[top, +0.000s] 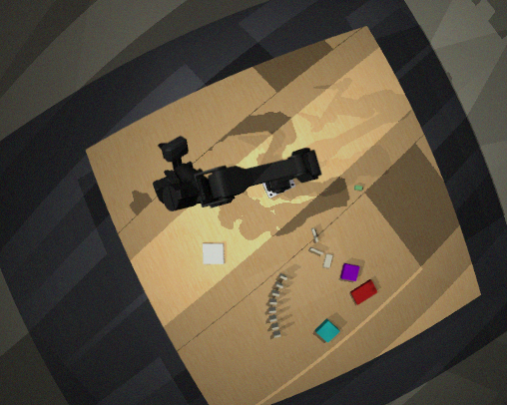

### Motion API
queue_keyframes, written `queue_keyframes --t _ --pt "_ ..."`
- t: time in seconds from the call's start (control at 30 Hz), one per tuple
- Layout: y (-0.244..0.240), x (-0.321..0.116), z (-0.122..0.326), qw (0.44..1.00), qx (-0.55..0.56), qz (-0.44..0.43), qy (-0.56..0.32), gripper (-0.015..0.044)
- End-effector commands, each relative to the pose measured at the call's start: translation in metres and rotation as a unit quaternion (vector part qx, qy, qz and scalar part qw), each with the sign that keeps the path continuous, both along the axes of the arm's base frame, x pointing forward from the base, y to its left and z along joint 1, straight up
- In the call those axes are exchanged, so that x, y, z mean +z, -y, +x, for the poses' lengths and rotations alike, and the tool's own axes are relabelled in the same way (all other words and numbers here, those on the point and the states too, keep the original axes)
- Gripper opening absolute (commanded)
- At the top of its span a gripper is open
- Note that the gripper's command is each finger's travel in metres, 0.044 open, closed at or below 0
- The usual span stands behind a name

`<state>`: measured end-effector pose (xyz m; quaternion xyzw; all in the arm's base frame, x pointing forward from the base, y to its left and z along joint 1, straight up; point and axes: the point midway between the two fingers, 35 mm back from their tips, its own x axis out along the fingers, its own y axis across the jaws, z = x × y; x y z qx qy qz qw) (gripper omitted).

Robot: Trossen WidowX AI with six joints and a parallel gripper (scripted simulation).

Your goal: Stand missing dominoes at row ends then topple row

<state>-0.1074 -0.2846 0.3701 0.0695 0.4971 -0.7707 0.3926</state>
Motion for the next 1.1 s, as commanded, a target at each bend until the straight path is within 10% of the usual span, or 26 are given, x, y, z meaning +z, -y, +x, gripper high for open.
queue_keyframes --t 0.0,0.47,1.07 --pt "0.031 -0.025 0.054 0.996 0.075 0.010 0.045 0.0440" --pt "0.038 -0.095 0.262 0.935 0.307 0.093 0.151 0.0440" --pt "-0.149 -0.206 0.468 0.812 0.441 0.291 0.247 0.0440"
